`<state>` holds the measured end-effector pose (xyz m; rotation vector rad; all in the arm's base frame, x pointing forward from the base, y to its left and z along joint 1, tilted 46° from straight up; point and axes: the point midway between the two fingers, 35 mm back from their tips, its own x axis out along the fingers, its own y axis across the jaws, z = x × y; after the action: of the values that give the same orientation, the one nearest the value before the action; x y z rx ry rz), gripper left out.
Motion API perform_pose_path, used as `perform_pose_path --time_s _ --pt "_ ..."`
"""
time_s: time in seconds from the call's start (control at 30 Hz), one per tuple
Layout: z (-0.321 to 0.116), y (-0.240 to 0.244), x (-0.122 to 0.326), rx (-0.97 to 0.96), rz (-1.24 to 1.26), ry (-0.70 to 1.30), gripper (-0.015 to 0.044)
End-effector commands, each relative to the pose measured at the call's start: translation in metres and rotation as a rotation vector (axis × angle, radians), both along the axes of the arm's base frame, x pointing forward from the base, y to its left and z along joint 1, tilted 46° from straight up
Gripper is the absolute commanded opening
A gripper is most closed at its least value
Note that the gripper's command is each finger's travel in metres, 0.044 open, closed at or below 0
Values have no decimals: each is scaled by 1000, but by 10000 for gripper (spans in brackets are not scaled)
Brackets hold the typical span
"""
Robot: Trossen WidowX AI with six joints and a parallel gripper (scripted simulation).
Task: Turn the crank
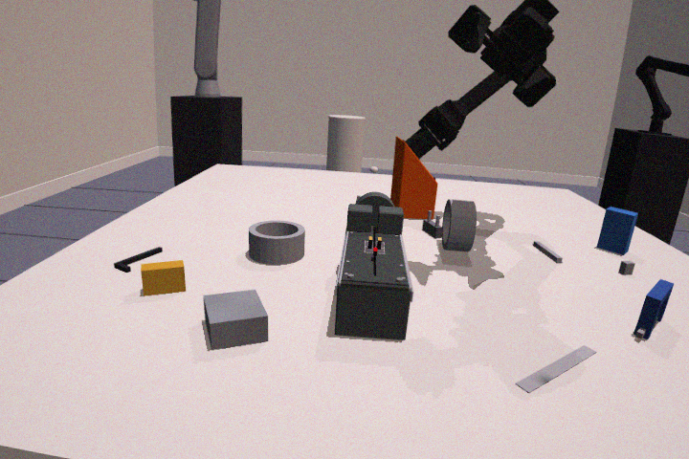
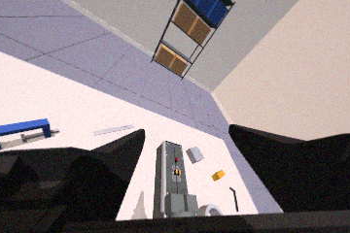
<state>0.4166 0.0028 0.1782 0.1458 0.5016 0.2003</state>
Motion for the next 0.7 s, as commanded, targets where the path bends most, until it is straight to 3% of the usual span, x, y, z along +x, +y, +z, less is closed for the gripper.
perform_pose_path --time_s 0.0,0.67 --pt "-22 -4 13 51 19 75 440" --pt "-140 -18 38 305 90 397 440"
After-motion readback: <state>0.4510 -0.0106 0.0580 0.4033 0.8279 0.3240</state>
